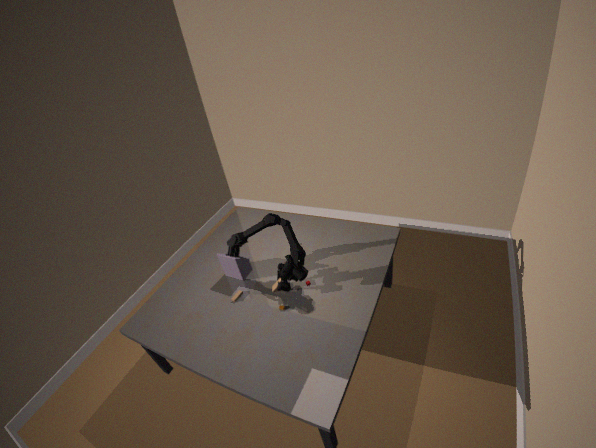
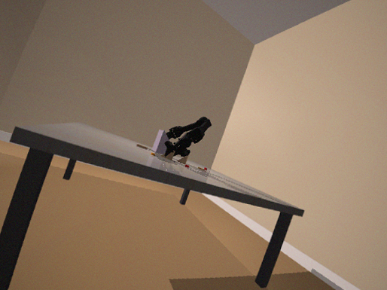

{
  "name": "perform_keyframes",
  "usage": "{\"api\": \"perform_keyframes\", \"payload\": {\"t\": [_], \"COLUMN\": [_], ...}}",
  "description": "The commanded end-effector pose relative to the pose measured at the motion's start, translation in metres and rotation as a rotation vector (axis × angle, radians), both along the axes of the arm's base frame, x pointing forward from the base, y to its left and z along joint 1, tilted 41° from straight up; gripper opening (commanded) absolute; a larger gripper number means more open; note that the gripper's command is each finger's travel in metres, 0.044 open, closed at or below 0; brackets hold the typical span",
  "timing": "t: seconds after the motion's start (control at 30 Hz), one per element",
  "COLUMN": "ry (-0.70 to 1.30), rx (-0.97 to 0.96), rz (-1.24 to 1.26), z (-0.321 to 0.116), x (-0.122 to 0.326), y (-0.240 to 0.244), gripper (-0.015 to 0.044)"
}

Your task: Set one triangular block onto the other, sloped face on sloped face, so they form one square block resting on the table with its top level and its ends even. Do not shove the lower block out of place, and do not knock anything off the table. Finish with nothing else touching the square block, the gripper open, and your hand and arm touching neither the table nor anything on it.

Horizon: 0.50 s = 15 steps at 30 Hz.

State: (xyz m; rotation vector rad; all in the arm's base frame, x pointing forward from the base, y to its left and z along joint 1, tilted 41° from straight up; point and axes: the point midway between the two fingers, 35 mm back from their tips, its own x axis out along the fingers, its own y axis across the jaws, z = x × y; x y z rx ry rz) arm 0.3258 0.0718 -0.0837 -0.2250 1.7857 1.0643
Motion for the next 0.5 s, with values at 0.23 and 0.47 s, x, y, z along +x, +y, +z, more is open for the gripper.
{"api": "perform_keyframes", "payload": {"t": [0.23,0.47], "ry": [-0.001,-0.003], "rx": [0.003,0.004], "rz": [-0.005,-0.005], "z": [0.0001,0.0022], "x": [0.0004,0.0000], "y": [0.0007,-0.0018], "gripper": [0.0118,0.0000]}}
